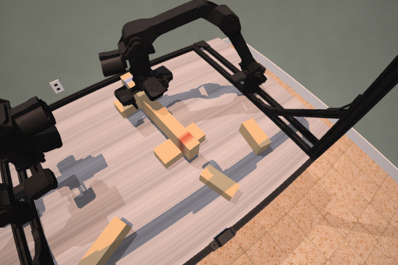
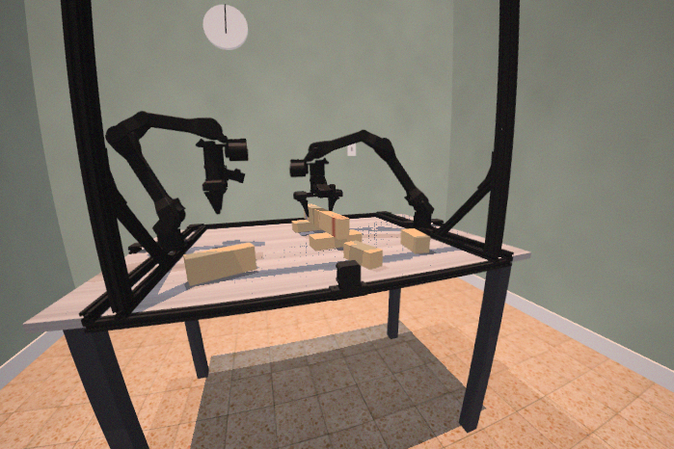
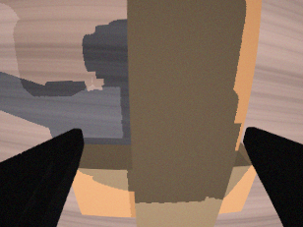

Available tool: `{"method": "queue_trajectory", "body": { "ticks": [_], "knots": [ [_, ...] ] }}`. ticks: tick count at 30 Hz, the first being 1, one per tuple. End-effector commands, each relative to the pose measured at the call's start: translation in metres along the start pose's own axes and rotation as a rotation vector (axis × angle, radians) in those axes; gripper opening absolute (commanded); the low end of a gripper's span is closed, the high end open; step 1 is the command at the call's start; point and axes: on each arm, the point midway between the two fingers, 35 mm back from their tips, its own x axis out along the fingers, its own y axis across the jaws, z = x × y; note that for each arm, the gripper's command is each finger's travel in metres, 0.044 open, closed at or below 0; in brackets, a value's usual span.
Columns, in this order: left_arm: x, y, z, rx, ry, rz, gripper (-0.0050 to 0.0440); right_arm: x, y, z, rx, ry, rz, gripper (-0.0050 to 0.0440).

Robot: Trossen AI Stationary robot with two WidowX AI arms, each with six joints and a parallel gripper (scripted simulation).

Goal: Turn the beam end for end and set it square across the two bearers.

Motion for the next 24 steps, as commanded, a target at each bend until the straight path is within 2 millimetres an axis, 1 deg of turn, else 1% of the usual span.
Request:
{"method": "queue_trajectory", "body": {
  "ticks": [1, 10, 13, 19, 24],
  "knots": [
    [0.001, 0.000, -0.001, -0.005, 0.004, -0.001, 0.0440, -0.015, -0.001, -0.001, -0.003, 0.005, -0.017, 0.0440],
    [0.001, 0.000, -0.001, -0.005, 0.004, -0.001, 0.0440, -0.036, -0.002, -0.001, -0.003, 0.005, -0.017, 0.0440],
    [0.001, 0.000, -0.001, -0.005, 0.004, -0.001, 0.0440, -0.037, -0.002, -0.001, -0.003, 0.005, -0.017, 0.0440],
    [0.001, 0.000, -0.001, -0.005, 0.004, -0.001, 0.0440, -0.050, 0.007, 0.000, -0.003, 0.005, -0.017, 0.0440],
    [0.001, 0.000, -0.001, -0.005, 0.004, -0.001, 0.0440, -0.051, 0.007, 0.000, -0.003, 0.005, -0.017, 0.0440]
  ]
}}
